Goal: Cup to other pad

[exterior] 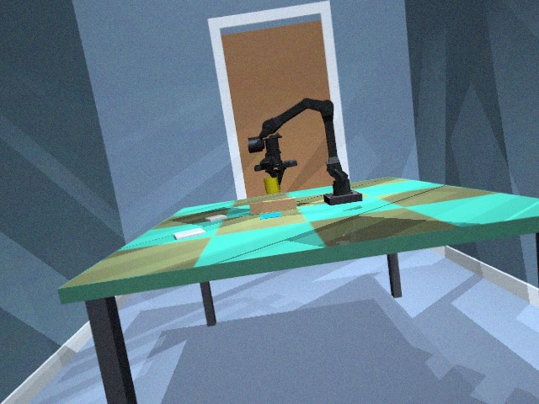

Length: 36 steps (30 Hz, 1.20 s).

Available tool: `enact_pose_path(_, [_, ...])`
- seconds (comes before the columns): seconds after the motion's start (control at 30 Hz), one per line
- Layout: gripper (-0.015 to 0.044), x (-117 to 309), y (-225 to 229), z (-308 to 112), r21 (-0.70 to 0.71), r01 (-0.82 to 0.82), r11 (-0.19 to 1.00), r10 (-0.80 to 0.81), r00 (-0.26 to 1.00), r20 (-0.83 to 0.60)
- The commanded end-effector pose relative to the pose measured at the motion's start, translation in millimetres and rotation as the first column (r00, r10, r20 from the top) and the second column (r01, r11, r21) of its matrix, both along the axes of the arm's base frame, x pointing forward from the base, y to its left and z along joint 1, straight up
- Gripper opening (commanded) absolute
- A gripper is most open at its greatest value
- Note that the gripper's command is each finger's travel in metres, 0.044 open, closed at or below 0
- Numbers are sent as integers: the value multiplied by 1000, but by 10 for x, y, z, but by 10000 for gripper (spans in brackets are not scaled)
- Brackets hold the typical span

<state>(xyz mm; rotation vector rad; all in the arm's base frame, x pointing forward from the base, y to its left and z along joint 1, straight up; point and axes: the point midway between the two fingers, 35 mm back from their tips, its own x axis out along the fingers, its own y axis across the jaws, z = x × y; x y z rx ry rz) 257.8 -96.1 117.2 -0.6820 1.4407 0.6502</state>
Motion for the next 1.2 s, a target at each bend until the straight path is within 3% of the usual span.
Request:
enact_pose_path(0.0, [0, 35, 85, 6, 4, 0, 1000, 0, 1000, 3])
enact_pose_path(1.17, [0, 298, 744, 35, 12, 0, 1000, 0, 1000, 6])
